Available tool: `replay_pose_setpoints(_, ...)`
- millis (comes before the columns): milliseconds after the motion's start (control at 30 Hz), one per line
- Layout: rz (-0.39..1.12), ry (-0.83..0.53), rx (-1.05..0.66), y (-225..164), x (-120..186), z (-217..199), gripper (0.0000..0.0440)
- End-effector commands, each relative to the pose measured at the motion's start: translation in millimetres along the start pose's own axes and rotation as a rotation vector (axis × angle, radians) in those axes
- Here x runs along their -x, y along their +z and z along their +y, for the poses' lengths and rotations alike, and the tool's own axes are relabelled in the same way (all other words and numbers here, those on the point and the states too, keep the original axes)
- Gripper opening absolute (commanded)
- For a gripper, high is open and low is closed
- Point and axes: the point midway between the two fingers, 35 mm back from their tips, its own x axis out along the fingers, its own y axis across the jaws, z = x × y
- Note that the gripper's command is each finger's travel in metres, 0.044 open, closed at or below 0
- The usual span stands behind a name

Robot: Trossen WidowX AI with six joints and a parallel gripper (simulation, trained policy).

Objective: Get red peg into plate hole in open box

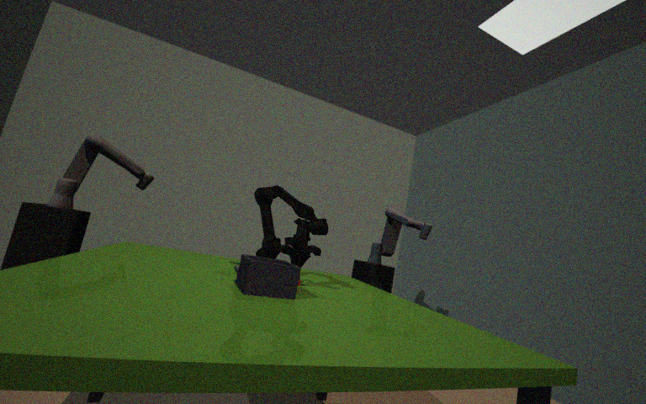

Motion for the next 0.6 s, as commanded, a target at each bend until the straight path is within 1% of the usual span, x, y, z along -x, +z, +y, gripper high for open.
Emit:
replay_pose_setpoints(0,0.005,-0.006,-0.023,0,-2,-1,0.0087)
replay_pose_setpoints(233,0.006,-0.019,-0.070,2,-4,-2,0.0075)
replay_pose_setpoints(400,-0.002,0.018,-0.039,8,4,7,0.0063)
replay_pose_setpoints(567,-0.024,0.049,0.007,18,19,17,0.0058)
